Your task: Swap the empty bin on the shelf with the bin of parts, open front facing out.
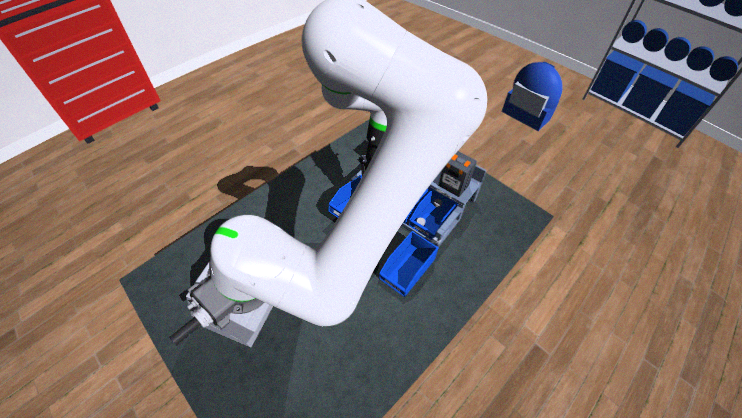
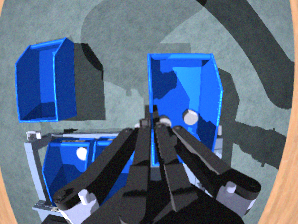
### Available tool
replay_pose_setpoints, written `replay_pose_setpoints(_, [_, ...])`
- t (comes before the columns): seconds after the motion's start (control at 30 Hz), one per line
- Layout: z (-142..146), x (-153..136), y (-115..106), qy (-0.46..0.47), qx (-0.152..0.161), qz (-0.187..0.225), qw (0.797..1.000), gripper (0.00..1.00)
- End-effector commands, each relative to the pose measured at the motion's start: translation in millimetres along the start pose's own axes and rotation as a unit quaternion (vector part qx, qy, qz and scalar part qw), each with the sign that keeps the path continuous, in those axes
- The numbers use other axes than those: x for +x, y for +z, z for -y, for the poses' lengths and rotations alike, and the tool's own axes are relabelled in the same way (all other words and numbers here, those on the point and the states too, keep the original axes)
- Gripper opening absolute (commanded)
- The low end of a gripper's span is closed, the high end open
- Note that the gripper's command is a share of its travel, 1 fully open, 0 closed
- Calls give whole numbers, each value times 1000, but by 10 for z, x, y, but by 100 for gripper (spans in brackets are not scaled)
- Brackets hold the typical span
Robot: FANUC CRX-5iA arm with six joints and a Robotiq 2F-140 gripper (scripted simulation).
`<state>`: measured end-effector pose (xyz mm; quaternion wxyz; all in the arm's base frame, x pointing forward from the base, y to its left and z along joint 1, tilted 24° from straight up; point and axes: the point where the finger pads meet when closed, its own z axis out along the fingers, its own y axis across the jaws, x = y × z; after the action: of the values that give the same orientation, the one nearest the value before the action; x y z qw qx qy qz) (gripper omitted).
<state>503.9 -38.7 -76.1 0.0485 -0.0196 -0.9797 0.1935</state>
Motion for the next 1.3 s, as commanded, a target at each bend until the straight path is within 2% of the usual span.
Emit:
replay_pose_setpoints(0.0, [-2,-38,-16,0,0,1,1000,10])
replay_pose_setpoints(1.27, [-2,-416,-105,0,0,1,1000,10])
